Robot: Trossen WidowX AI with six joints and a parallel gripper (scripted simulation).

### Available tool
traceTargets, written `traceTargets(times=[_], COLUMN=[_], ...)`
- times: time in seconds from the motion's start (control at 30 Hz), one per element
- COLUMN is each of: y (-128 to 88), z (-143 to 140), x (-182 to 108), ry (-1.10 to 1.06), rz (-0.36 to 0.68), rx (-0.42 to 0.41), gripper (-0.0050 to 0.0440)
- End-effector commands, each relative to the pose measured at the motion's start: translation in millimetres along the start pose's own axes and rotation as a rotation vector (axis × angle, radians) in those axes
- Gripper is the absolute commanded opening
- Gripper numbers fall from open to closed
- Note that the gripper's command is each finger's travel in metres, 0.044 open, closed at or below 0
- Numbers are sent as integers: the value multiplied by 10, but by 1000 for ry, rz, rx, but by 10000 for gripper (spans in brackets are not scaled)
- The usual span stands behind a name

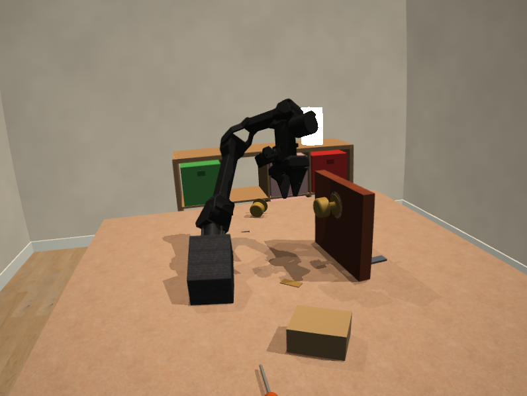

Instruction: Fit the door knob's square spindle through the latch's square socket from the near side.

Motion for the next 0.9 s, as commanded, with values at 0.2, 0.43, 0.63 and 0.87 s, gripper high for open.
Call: traceTargets(times=[0.2, 0.43, 0.63, 0.87], y=[-274, -418, -508, -508], z=[76, 87, 92, 92], x=[56, 92, 114, 114], ry=[9, 9, 9, 9], rz=[43, 73, 92, 92], rx=[63, 111, 140, 140], gripper=[440, 440, 440, 440])
Point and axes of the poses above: the point midway between the two fingers, 35 mm back from their tips, its own y axis out along the fingers, its own z axis across the jaws, x = y × z, the point moved 6 cm from there along -y, back along the fingers, and after that the axes turned 2 degrees about y, right-handed, at the moved point
